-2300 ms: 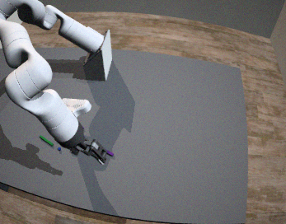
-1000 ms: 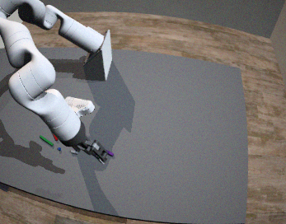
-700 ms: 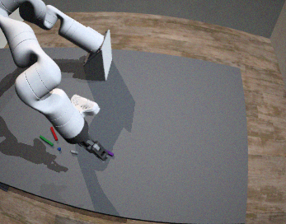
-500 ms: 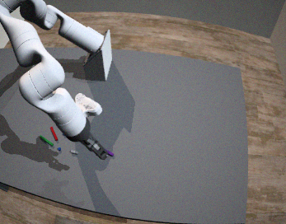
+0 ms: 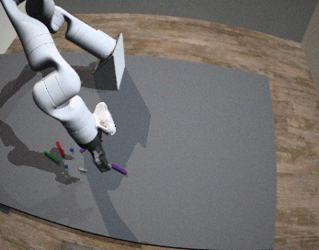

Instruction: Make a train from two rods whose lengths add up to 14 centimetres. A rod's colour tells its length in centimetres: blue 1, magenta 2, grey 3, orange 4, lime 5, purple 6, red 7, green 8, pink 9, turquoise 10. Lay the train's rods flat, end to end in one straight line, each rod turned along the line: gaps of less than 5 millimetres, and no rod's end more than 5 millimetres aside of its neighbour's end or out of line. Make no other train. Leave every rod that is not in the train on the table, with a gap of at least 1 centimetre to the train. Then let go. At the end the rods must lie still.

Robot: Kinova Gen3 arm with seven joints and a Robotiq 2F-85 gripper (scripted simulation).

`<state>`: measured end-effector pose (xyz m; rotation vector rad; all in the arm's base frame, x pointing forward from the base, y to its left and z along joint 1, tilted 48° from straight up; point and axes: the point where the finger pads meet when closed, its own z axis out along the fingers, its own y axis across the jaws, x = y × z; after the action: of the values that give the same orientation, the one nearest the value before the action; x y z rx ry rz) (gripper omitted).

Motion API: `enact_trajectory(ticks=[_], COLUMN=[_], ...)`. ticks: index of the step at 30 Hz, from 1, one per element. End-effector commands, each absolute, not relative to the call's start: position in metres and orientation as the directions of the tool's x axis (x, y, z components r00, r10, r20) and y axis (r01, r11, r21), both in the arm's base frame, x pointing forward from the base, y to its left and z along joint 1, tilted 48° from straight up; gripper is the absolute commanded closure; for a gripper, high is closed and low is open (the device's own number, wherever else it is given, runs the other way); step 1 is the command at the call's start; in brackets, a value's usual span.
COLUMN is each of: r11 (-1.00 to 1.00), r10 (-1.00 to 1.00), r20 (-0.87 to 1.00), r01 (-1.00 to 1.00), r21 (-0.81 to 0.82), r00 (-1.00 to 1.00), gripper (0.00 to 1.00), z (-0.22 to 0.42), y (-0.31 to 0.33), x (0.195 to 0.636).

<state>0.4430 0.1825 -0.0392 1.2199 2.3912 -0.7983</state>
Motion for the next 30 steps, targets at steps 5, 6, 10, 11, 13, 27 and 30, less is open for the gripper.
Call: enact_trajectory(ticks=[5,6,10,11,13,27,30], r11=[0.290,0.254,0.103,0.065,-0.010,-0.396,-0.463], r10=[0.708,0.718,0.742,0.744,0.741,0.592,0.534], r20=[-0.614,-0.626,-0.661,-0.666,-0.670,-0.537,-0.470], r01=[0.936,0.952,0.994,0.998,0.998,0.798,0.708], r21=[-0.200,-0.172,-0.048,-0.014,0.054,0.455,0.533], r00=[-0.350,-0.304,-0.109,-0.058,0.044,0.600,0.703], gripper=[0.00,0.00,0.00,0.00,0.00,0.00,0.00], z=[-0.038,-0.038,-0.034,-0.033,-0.030,-0.006,0.001], y=[0.159,0.154,0.136,0.131,0.122,0.074,0.064], x=[0.421,0.418,0.407,0.404,0.399,0.373,0.367])
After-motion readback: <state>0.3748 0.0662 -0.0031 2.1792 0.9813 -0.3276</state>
